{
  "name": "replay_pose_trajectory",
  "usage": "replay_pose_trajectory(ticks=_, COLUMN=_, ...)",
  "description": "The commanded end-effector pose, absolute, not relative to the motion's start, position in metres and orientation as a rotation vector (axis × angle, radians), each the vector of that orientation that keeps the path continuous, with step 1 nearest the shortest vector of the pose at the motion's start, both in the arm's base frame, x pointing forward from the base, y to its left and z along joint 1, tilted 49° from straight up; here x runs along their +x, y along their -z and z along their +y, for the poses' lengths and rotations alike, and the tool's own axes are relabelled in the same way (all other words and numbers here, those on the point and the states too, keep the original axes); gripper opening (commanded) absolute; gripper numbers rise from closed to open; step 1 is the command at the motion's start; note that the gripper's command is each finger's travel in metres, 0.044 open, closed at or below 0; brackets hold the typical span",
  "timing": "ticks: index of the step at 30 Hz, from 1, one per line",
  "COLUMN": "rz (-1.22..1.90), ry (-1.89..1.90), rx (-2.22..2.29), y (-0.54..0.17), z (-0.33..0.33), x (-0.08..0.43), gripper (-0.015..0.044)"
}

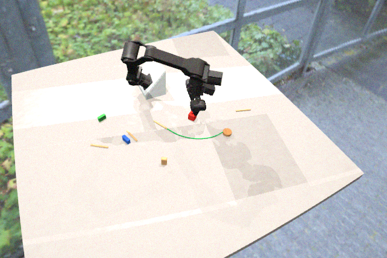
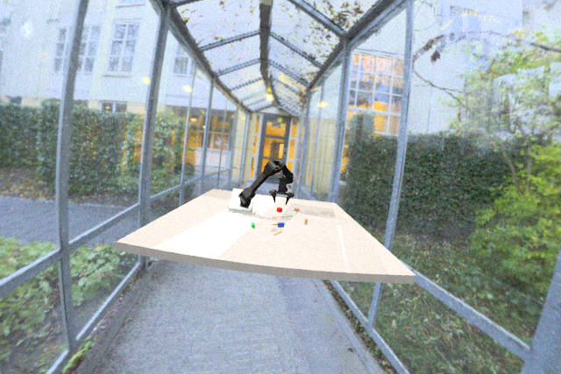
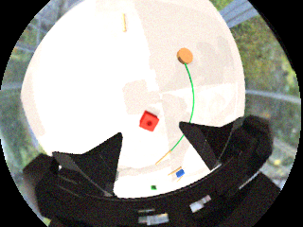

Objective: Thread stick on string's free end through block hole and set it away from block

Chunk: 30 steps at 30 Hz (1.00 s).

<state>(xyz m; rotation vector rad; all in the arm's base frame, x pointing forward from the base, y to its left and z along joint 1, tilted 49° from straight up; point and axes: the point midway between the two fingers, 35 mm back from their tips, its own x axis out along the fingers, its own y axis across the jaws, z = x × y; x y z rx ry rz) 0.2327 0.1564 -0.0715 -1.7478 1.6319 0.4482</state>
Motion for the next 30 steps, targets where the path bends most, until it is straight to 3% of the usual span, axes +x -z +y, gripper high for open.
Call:
replay_pose_trajectory(ticks=1, rz=1.498, ry=0.229, rx=-1.103, y=0.0657, z=0.1597, x=0.2327, gripper=0.044)
replay_pose_trajectory(ticks=25, rz=0.994, ry=1.014, rx=-0.053, y=0.0589, z=0.1633, x=0.2318, gripper=0.044)
replay_pose_trajectory(ticks=30, rz=0.968, ry=1.039, rx=-0.01, y=0.0587, z=0.1634, x=0.2318, gripper=0.044)
